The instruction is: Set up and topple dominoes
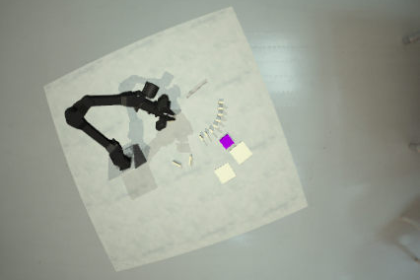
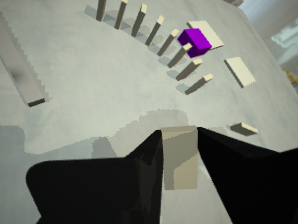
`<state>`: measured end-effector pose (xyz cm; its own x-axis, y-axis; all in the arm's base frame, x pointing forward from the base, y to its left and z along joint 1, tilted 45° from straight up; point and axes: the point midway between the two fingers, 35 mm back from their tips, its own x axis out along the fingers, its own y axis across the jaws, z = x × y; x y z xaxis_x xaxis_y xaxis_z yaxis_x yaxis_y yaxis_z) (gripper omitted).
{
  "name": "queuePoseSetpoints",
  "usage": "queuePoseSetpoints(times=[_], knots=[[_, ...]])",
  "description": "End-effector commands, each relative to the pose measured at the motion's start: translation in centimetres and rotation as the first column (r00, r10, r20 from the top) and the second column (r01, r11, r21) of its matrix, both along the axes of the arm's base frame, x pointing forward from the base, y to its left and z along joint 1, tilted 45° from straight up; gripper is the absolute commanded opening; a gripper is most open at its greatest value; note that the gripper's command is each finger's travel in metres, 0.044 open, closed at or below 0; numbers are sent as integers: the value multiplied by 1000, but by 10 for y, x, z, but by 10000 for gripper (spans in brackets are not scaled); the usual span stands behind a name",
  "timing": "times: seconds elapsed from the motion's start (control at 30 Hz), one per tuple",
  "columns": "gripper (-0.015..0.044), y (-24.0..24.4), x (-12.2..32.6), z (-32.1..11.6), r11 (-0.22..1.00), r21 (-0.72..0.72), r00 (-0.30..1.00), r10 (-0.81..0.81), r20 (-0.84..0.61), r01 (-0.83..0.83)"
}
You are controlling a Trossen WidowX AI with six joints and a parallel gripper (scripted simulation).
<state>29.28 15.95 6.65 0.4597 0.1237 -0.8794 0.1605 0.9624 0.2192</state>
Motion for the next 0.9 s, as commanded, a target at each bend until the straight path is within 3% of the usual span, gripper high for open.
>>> queuePoseSetpoints(times=[0.0,0.4,0.87], knots=[[107,3,0,4,999,-3,995,-46,92,46],[107,10,-8,23,976,86,893,-219,392,202],[107,2,-37,54,872,377,641,-486,593,312]])
